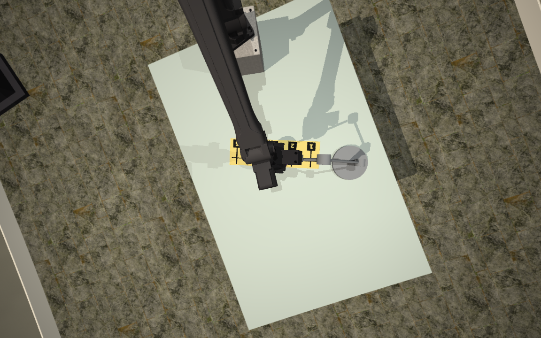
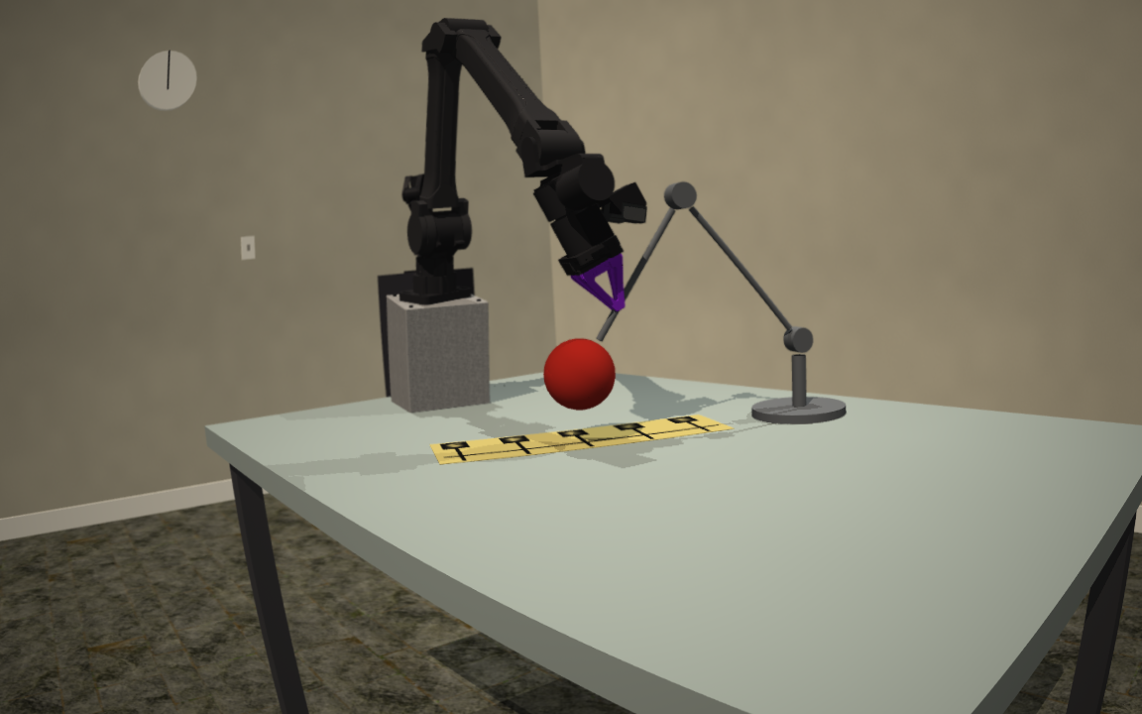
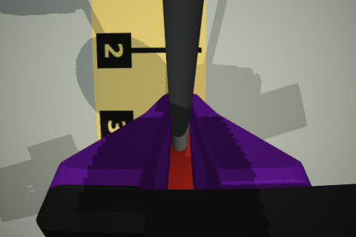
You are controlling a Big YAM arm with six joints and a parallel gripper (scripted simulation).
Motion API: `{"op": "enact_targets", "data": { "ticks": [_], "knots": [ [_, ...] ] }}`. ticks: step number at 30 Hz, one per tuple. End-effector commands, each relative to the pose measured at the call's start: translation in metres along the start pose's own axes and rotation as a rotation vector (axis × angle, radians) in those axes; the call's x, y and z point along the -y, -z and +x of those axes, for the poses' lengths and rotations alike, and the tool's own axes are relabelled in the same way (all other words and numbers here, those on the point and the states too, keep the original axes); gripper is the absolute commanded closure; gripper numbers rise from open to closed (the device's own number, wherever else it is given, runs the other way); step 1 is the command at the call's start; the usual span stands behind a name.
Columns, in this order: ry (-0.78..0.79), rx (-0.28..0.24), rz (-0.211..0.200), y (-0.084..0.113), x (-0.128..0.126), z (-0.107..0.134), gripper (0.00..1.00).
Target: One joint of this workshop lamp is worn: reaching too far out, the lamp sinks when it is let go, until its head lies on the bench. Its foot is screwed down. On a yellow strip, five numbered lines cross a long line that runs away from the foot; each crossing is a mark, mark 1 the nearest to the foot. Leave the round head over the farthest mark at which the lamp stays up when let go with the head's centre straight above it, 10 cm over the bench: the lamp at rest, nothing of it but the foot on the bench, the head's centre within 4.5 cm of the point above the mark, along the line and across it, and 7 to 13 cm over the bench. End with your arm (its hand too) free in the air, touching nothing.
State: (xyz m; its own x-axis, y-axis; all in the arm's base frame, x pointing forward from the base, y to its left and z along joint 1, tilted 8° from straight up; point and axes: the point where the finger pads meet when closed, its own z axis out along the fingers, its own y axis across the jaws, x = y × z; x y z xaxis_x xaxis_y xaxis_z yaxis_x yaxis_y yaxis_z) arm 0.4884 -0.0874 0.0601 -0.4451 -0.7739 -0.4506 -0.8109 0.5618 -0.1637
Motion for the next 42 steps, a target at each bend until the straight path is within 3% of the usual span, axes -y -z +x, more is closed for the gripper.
{"op": "enact_targets", "data": {
  "ticks": [1, 16, 42],
  "knots": [
    [0.005, 0.003, 0.01, 0.003, 0.003, -0.003, 1.0],
    [-0.004, -0.002, -0.019, 0.006, -0.001, 0.034, 1.0],
    [0.011, 0.02, -0.01, 0.01, 0.001, 0.033, 1.0]
  ]
}}
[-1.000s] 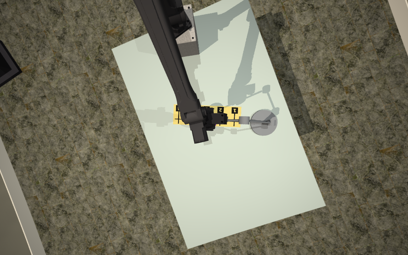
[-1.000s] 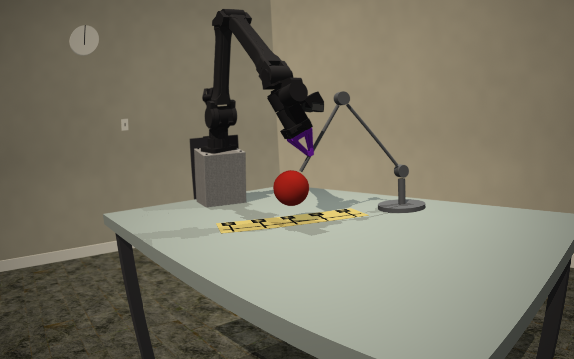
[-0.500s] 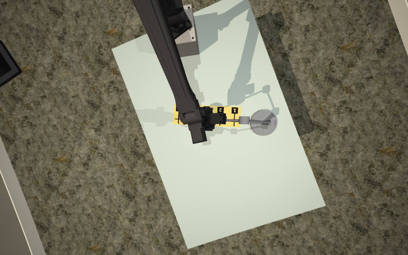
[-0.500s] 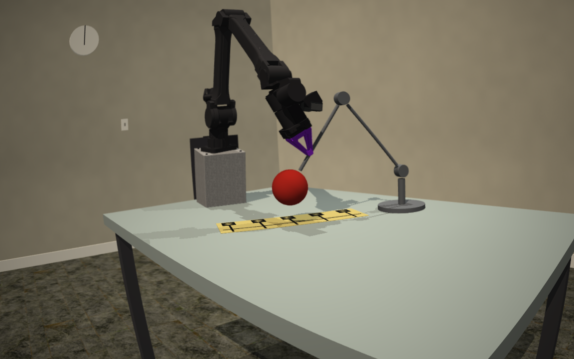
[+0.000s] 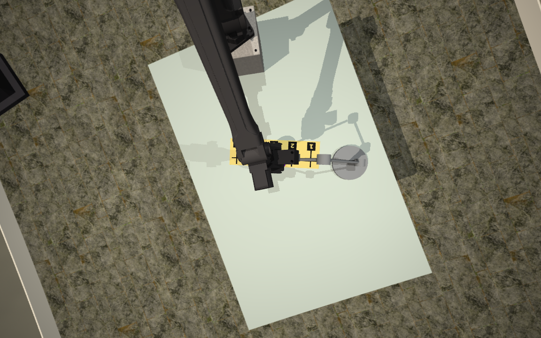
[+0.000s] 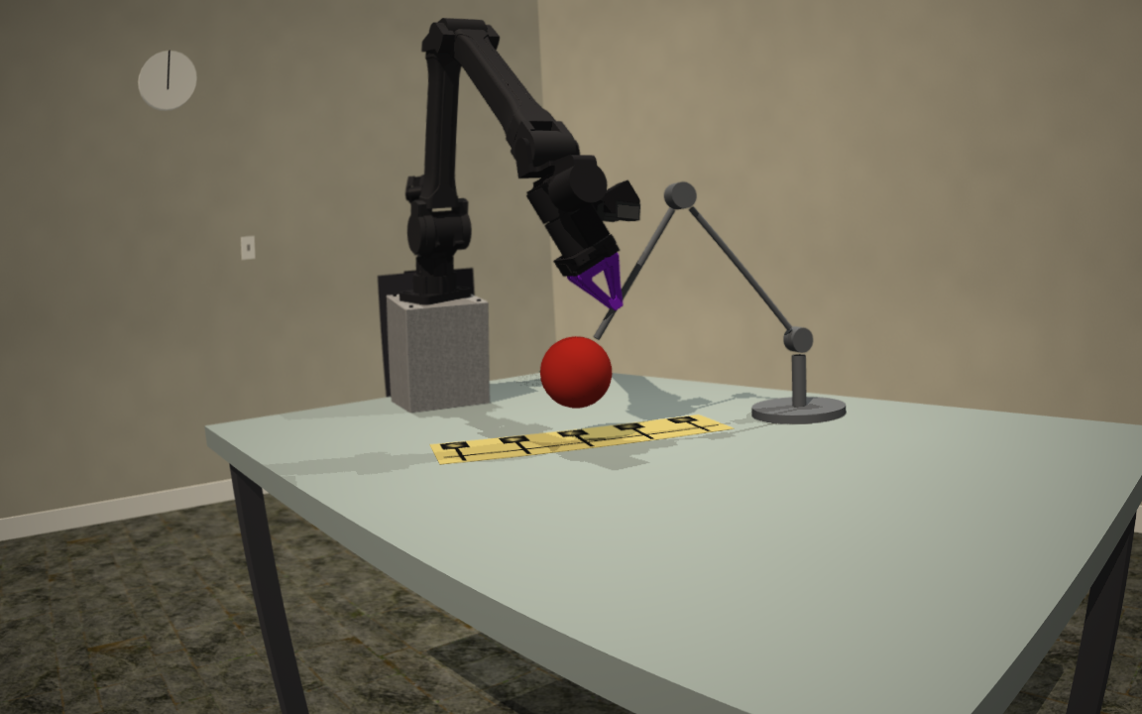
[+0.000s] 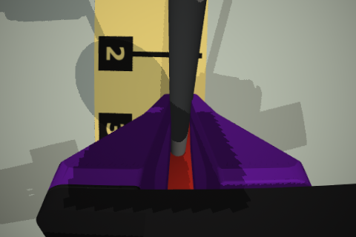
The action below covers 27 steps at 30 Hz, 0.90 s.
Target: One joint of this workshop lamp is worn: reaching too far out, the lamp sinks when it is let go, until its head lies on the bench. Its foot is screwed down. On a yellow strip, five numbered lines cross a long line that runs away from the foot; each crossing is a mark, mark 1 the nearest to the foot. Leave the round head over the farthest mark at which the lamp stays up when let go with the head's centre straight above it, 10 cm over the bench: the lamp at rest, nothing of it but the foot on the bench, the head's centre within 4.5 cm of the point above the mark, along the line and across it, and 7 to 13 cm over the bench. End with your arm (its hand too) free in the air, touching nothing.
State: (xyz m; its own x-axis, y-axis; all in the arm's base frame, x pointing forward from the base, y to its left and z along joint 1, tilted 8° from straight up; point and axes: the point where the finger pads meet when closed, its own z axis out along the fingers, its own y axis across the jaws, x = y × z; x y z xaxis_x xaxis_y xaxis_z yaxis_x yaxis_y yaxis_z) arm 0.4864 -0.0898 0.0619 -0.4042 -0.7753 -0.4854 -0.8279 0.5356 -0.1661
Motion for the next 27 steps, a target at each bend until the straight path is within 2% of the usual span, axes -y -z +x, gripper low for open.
{"op": "enact_targets", "data": {
  "ticks": [1, 10, 25, 27],
  "knots": [
    [-0.017, -0.025, 0.003, 0.008, -0.001, 0.031, 1.0],
    [-0.014, -0.019, 0.002, 0.008, 0.0, 0.031, 1.0],
    [-0.037, -0.047, -0.005, 0.019, -0.009, 0.103, 1.0],
    [-0.037, -0.047, -0.005, 0.019, -0.009, 0.103, 1.0]
  ]
}}
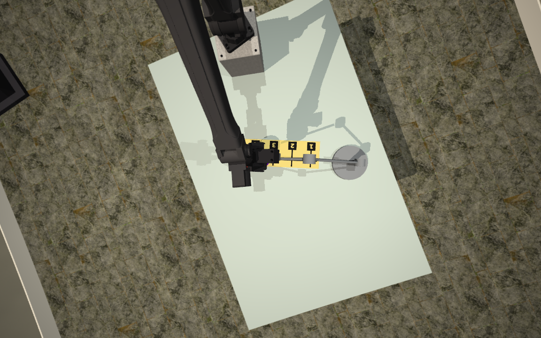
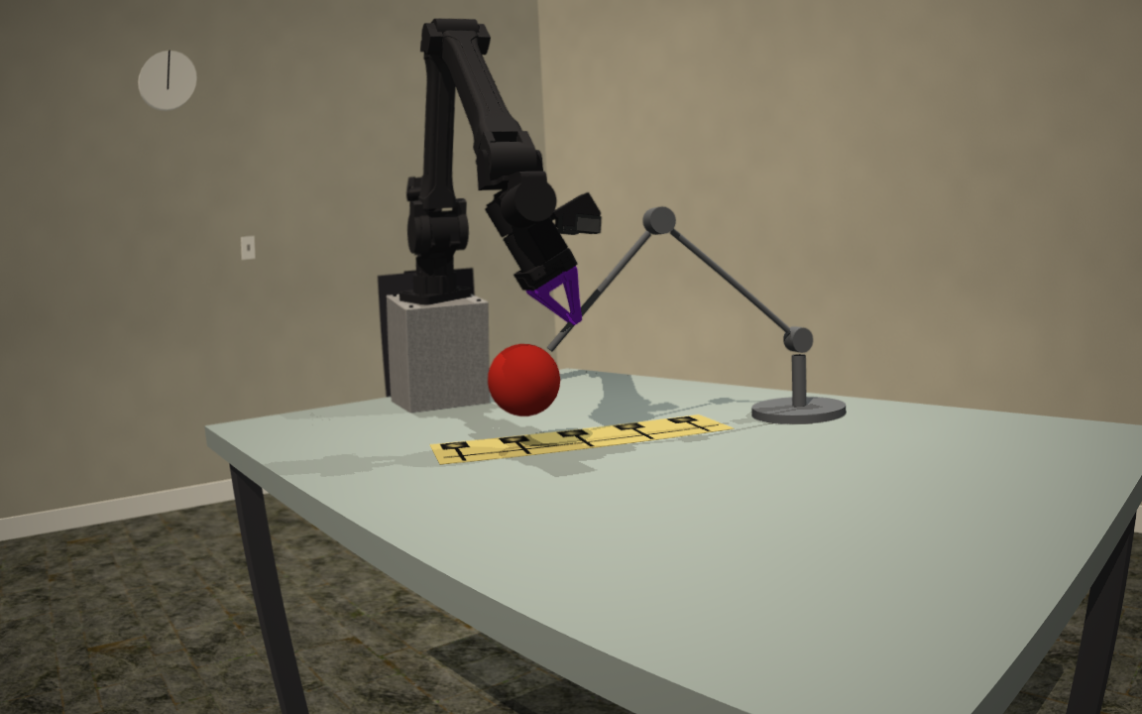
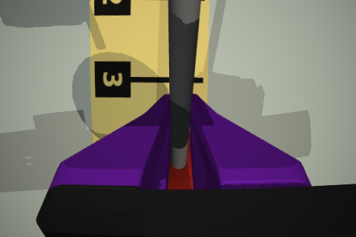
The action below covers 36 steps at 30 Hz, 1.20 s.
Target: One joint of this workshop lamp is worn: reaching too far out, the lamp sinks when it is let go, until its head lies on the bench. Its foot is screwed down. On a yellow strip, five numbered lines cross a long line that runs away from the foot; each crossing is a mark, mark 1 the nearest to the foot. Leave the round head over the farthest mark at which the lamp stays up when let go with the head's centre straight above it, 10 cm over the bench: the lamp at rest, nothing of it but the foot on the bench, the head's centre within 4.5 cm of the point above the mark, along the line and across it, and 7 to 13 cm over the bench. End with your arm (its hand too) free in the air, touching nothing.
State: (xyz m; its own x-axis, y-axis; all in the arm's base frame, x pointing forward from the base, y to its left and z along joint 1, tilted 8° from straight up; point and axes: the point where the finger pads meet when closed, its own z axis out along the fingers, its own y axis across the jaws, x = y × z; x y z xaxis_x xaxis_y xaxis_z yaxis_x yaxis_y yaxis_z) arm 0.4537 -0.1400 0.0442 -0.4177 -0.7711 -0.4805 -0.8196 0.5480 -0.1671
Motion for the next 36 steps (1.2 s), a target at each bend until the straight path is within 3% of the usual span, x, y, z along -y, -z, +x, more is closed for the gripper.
{"op": "enact_targets", "data": {
  "ticks": [1, 15, 36],
  "knots": [
    [-0.024, -0.039, -0.013, 0.004, -0.005, 0.04, 1.0],
    [-0.024, -0.039, -0.013, -0.004, -0.004, 0.006, 1.0],
    [-0.024, -0.039, -0.013, 0.007, -0.001, 0.002, 1.0]
  ]
}}
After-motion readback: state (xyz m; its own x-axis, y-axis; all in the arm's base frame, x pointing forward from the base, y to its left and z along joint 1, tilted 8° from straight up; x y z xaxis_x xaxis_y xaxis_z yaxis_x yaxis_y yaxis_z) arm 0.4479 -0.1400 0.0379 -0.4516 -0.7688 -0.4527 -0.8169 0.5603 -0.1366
